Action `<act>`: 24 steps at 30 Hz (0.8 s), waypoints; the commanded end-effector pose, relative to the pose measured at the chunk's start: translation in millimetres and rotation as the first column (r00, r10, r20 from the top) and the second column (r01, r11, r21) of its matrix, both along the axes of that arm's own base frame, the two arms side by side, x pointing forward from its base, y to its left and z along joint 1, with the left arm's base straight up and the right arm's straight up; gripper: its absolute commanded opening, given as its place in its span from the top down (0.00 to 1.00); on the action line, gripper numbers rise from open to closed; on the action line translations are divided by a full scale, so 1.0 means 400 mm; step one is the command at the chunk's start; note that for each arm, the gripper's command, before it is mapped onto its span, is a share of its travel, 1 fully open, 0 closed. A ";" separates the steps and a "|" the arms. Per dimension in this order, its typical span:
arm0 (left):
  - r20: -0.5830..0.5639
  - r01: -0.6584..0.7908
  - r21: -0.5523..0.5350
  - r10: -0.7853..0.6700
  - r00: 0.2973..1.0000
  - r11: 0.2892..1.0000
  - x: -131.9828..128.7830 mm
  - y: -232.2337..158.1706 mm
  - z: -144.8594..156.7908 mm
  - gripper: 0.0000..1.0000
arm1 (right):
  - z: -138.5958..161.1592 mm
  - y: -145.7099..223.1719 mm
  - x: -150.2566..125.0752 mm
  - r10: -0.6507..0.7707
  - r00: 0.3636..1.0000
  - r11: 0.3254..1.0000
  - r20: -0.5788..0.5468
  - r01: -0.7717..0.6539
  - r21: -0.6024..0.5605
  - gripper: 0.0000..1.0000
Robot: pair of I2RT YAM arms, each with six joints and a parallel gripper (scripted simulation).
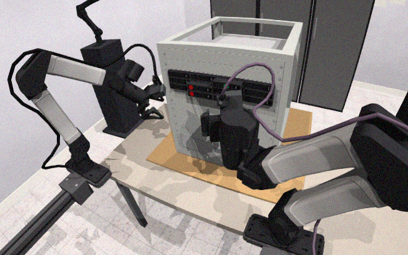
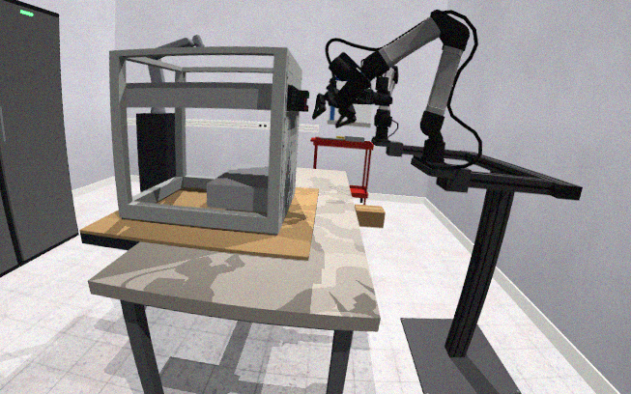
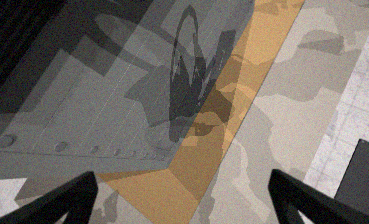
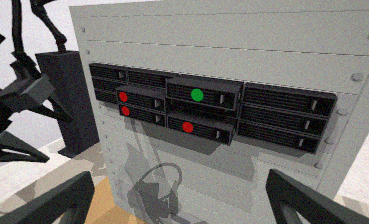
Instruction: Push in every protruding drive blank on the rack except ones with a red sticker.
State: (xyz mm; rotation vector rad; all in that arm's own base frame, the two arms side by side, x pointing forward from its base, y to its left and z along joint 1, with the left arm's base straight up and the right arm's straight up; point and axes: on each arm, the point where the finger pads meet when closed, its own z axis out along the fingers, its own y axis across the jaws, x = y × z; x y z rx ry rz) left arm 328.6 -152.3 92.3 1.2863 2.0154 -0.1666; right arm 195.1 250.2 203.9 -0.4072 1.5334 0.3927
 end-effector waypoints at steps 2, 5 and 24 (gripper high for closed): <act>-0.088 0.239 -0.193 -0.260 0.962 0.952 -0.051 -0.001 0.102 0.00 | 0.008 0.050 -0.034 0.136 0.991 0.991 0.012 -0.136 0.007 0.00; -0.083 0.253 -0.295 -0.289 0.954 0.921 -0.065 0.030 0.148 0.00 | 0.013 0.067 -0.048 0.186 0.982 0.982 0.018 -0.186 0.014 0.00; 0.201 0.214 -0.736 -0.095 0.975 0.643 -0.082 0.257 0.494 0.00 | 0.068 0.134 -0.125 0.412 0.908 0.905 0.082 -0.418 0.081 0.00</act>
